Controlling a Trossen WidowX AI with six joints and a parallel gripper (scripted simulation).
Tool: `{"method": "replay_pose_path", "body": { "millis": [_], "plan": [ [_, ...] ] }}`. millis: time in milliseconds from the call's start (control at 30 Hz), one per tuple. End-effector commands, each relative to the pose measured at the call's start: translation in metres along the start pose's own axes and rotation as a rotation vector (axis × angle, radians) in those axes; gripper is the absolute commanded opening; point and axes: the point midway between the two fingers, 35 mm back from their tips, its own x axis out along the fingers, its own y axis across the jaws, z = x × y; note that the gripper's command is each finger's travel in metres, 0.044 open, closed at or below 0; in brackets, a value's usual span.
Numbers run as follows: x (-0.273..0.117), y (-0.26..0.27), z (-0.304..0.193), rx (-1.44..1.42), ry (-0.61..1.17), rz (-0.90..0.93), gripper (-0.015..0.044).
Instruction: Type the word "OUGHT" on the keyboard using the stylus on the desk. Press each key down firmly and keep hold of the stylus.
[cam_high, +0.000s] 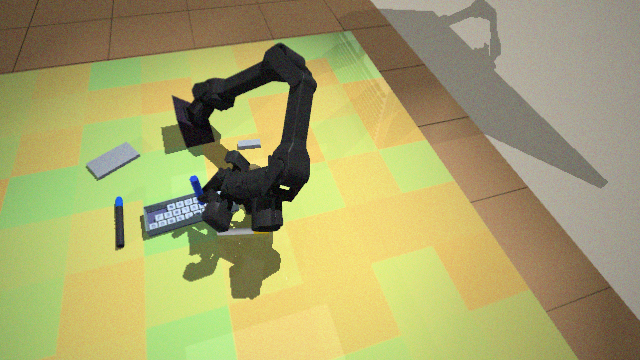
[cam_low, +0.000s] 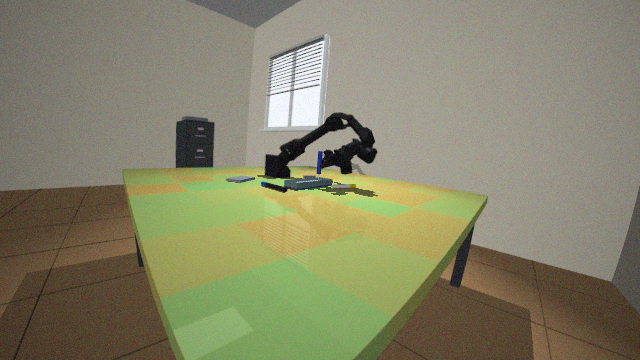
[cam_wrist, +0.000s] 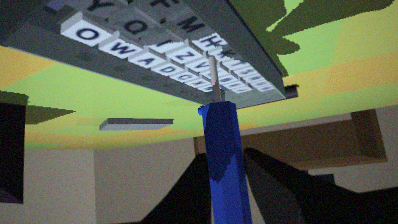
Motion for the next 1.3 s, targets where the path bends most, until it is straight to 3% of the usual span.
{"method": "replay_pose_path", "body": {
  "millis": [0, 1267],
  "plan": [
    [0.0015, 0.0005, 0.0026, 0.004, -0.002, 0.002, 0.0081],
    [0.0056, 0.0005, 0.0098, 0.004, -0.003, 0.002, 0.0081]
  ]
}}
